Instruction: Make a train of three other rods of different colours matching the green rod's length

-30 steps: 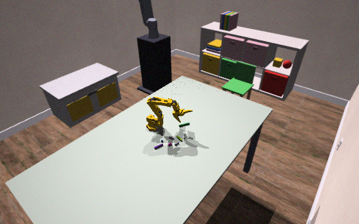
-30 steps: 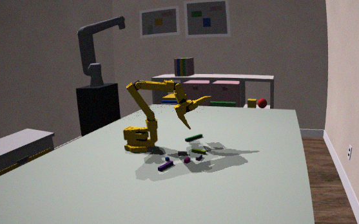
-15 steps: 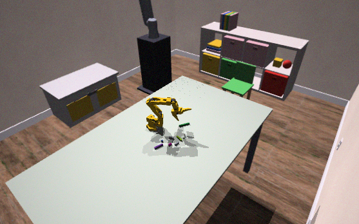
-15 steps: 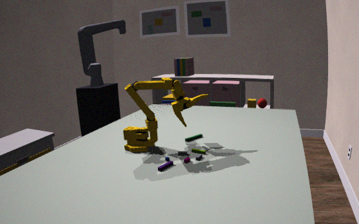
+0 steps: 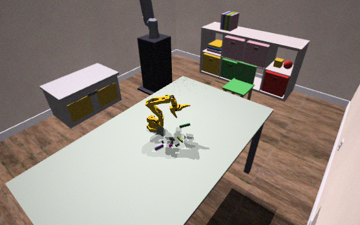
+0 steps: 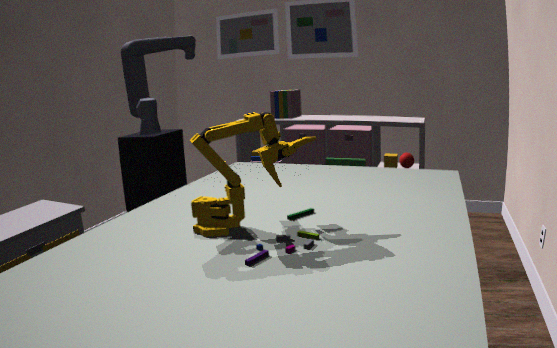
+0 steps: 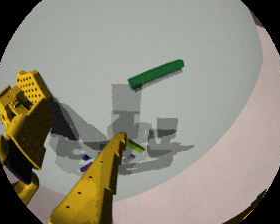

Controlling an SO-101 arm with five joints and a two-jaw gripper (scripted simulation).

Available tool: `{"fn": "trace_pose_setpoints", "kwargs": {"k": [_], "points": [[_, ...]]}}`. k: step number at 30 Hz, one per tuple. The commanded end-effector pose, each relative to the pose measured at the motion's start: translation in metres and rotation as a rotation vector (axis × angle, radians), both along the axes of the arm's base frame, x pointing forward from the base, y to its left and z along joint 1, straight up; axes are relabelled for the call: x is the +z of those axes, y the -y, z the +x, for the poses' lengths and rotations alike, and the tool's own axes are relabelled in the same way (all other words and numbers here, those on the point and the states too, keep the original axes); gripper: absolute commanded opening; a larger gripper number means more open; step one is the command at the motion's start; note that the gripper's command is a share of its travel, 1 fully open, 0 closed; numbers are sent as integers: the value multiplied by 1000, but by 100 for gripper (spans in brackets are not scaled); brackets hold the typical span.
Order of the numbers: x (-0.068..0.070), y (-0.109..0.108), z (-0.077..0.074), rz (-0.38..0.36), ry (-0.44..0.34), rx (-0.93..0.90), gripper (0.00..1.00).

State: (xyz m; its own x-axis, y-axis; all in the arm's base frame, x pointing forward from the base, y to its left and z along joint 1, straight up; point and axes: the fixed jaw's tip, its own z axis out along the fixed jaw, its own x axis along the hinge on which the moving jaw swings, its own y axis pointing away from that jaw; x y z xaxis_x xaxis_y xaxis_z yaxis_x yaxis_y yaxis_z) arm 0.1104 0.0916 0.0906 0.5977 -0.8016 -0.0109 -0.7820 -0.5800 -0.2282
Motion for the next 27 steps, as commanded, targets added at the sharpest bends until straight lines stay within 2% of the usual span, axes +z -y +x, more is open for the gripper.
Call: {"fn": "trace_pose_setpoints", "kwargs": {"k": [1,19,20,27], "points": [[8,-2,1,26,31,12,100],[8,-2,1,26,31,12,100],[14,-5,3,51,62,18,100],[14,-5,3,51,62,18,100]]}}
